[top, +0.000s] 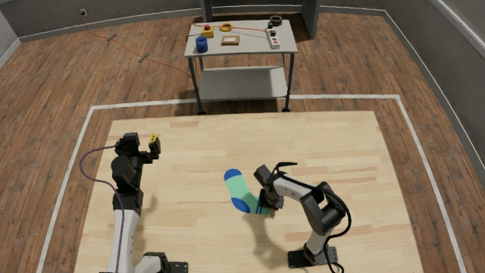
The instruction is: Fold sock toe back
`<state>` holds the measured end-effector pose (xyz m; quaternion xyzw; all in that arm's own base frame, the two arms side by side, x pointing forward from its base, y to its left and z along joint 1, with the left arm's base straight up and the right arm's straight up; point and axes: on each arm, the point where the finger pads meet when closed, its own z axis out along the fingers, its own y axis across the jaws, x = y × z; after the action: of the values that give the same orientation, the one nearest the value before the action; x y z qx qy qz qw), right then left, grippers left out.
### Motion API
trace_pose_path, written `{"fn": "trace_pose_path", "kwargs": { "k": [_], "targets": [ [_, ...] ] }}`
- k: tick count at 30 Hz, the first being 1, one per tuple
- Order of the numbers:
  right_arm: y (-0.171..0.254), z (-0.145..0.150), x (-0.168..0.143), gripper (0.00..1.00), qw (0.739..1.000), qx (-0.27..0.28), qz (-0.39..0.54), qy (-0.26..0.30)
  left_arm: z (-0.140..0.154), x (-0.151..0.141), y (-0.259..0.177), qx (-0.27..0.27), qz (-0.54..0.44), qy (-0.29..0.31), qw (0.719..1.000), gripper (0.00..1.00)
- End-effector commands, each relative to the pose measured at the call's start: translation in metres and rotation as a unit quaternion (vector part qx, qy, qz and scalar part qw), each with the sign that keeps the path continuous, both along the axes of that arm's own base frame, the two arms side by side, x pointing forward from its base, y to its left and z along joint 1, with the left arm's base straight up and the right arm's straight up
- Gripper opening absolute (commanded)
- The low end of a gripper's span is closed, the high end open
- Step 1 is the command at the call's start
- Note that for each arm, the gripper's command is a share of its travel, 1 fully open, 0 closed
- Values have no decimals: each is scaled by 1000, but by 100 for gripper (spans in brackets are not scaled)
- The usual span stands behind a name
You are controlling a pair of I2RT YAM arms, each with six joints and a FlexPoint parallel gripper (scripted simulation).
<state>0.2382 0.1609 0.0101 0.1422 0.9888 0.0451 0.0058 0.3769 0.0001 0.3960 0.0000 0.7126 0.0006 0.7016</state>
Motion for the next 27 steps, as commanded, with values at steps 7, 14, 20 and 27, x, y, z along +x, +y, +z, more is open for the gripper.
{"fn": "trace_pose_path", "kwargs": {
  "k": [7,14,20,27],
  "targets": [
    [10,-21,-7,22,999,44,3,17,6,-2,0,0,0,-8,1000,100],
    [11,-20,-8,18,999,34,4,9,6,-2,0,0,0,-8,1000,100],
    [9,-22,-11,15,999,32,4,13,6,-2,0,0,0,-8,1000,100],
    [9,-22,-10,11,999,32,4,13,6,-2,0,0,0,-8,1000,100]
  ]
}}
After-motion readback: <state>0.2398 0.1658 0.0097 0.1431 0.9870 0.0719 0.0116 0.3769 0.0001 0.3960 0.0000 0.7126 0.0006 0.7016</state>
